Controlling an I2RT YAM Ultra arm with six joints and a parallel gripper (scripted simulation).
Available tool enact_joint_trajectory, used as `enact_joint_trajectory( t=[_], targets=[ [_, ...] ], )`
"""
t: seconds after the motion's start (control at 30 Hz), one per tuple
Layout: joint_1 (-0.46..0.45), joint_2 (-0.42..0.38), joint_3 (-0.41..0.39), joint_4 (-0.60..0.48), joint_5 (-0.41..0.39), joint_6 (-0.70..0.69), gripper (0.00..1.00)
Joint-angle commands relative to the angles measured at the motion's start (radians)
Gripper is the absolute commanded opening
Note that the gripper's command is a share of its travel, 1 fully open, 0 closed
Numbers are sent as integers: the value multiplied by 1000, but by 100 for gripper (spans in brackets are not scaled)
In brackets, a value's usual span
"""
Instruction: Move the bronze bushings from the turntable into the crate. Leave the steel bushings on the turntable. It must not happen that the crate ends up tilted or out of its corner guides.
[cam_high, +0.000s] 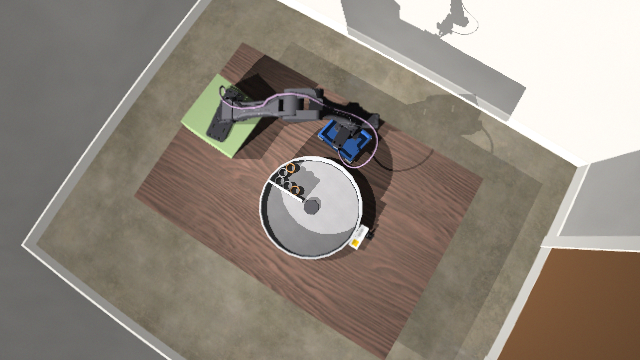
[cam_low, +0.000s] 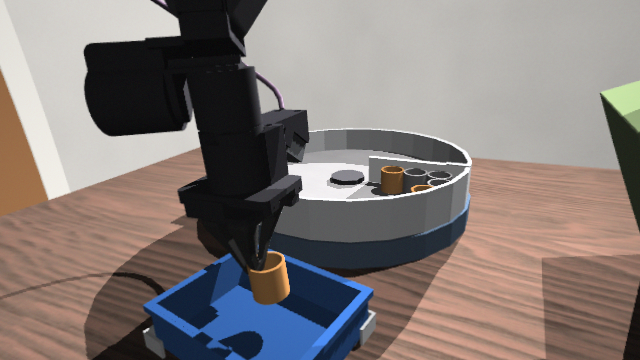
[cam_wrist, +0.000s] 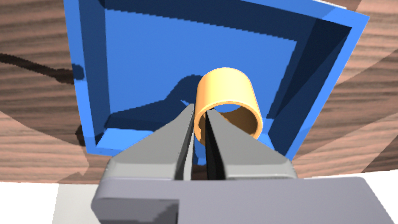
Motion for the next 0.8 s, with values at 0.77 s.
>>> enact_joint_trajectory(
  t=[0.77],
  targets=[
    [3, -39, 20, 18, 15, -12, 0]
  ],
)
